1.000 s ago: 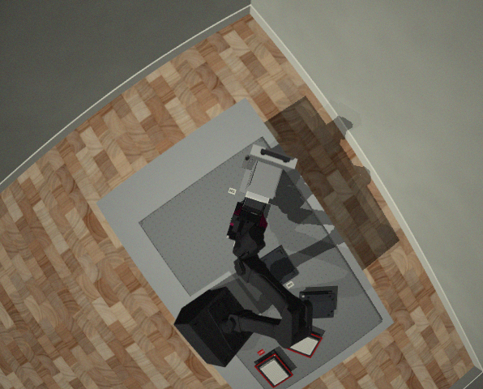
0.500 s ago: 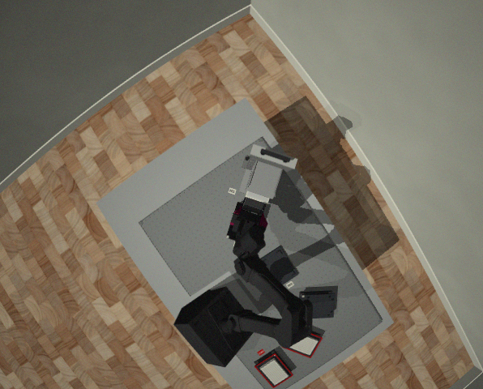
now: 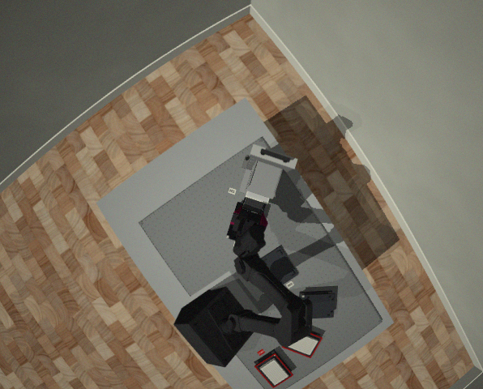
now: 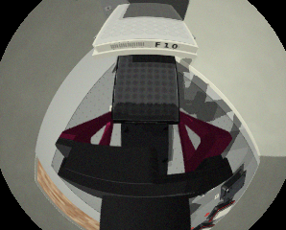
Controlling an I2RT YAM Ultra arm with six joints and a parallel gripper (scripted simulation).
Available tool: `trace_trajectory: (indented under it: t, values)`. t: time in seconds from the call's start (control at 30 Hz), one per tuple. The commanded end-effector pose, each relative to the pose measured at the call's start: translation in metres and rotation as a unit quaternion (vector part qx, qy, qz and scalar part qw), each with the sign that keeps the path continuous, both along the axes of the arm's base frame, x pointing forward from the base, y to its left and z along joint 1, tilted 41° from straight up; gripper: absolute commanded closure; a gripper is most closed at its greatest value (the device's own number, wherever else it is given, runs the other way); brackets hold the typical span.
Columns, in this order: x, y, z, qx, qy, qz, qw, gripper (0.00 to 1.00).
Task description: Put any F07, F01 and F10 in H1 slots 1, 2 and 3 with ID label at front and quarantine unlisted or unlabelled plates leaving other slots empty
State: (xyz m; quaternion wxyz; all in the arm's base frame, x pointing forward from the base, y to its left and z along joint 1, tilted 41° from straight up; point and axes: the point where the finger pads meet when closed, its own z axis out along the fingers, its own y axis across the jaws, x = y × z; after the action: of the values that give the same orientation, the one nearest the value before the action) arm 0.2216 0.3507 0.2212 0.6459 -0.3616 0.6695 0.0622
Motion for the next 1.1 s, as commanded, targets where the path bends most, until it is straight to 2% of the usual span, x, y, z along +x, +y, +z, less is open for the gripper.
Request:
trace_trajectory:
  t: [0.0, 1.07]
  values:
    - [-0.001, 0.003, 0.005, 0.007, -0.002, 0.005, 1.000, 0.14]
    - [0.013, 0.015, 0.008, 0.007, -0.002, 0.005, 1.000, 0.14]
